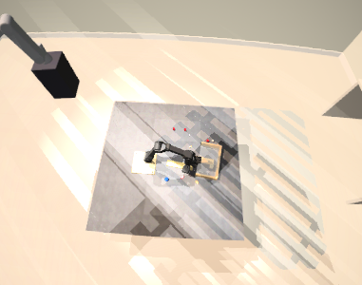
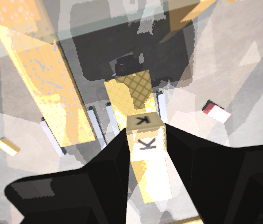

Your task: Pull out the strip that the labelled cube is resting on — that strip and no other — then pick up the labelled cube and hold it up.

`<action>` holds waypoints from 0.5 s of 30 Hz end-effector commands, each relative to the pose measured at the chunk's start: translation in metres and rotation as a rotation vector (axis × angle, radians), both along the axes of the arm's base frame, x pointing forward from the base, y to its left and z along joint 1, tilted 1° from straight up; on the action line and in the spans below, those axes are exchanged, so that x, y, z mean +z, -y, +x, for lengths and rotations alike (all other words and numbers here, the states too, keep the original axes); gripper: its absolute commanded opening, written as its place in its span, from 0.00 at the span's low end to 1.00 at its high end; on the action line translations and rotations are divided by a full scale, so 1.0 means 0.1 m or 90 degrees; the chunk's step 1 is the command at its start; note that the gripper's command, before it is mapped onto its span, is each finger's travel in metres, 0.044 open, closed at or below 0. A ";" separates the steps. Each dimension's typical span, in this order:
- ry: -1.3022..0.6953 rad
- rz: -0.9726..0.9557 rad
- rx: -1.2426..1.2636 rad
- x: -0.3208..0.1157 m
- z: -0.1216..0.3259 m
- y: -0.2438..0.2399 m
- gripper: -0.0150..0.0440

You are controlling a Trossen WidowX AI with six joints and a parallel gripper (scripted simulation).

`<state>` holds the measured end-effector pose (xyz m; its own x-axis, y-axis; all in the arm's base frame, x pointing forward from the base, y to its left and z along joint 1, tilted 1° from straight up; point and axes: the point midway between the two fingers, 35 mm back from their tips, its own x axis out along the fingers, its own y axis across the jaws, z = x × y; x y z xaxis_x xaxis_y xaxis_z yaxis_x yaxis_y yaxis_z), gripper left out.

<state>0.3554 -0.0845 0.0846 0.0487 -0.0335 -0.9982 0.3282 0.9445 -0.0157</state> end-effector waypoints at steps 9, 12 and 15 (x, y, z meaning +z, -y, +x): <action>-0.008 0.003 0.001 0.08 -0.30 -0.08 0.25; -0.009 0.004 0.001 0.07 -0.41 -0.10 0.25; -0.010 0.004 0.001 0.07 -0.52 -0.13 0.25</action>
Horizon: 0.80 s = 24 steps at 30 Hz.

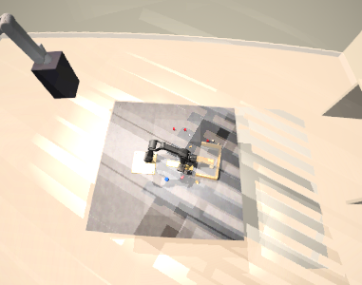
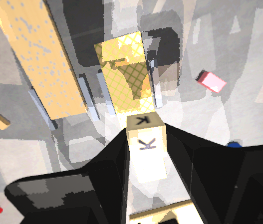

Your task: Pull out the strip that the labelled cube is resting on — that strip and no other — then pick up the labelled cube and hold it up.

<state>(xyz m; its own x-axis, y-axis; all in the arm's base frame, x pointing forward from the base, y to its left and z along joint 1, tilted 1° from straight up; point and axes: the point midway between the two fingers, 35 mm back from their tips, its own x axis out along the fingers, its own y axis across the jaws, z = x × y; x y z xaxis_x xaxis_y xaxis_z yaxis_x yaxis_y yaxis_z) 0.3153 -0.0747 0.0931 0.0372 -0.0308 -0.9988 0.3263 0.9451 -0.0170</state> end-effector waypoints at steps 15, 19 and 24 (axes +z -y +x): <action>-0.003 0.002 0.000 0.33 -0.22 -0.06 0.25; -0.003 0.002 0.000 0.33 -0.22 -0.06 0.25; -0.003 0.002 0.000 0.33 -0.22 -0.06 0.25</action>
